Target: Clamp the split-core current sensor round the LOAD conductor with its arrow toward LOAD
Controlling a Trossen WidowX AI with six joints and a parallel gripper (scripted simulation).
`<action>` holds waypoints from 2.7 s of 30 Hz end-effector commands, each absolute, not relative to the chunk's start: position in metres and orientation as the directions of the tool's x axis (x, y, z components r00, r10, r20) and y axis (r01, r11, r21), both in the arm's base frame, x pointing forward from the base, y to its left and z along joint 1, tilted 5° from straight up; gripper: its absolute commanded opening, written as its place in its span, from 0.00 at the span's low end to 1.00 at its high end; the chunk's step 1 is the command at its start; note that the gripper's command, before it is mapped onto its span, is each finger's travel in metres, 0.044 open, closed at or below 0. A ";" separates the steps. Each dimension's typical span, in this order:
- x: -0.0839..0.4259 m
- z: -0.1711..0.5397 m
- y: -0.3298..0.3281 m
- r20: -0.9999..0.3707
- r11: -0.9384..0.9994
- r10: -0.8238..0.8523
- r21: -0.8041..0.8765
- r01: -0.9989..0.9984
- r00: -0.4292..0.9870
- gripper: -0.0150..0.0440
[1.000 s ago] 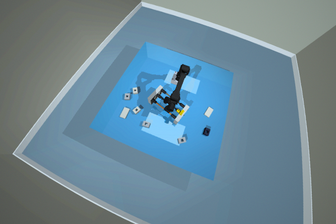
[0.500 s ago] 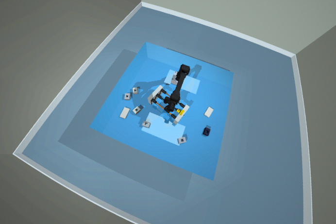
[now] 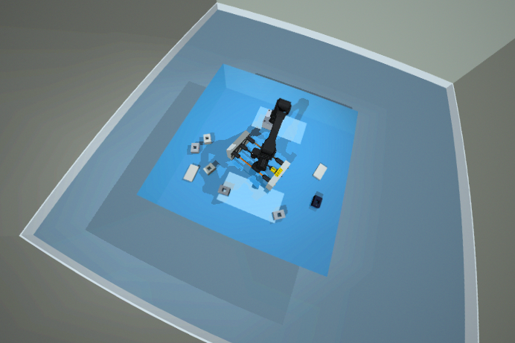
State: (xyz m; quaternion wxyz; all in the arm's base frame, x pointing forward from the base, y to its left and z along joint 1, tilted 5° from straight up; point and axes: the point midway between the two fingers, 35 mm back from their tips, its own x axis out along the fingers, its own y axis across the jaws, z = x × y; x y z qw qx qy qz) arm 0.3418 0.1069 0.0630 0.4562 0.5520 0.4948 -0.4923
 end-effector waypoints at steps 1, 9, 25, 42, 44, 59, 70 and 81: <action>0.341 0.063 0.107 -0.995 -0.094 0.097 0.015 0.995 0.024 0.70; 0.341 0.063 0.107 -0.995 -0.094 0.097 0.015 0.995 0.024 0.79; 0.344 0.084 0.104 -0.995 -0.095 0.096 0.017 0.995 0.026 1.00; 0.337 0.165 0.091 -0.995 -0.098 0.093 0.023 0.995 0.032 1.00; 0.337 0.165 0.091 -0.995 -0.098 0.093 0.023 0.995 0.032 1.00; 0.337 0.165 0.091 -0.995 -0.098 0.093 0.023 0.995 0.032 1.00; 0.337 0.165 0.091 -0.995 -0.098 0.093 0.023 0.995 0.032 1.00; 0.312 0.156 0.116 -0.994 0.090 -0.073 0.080 0.993 0.087 1.00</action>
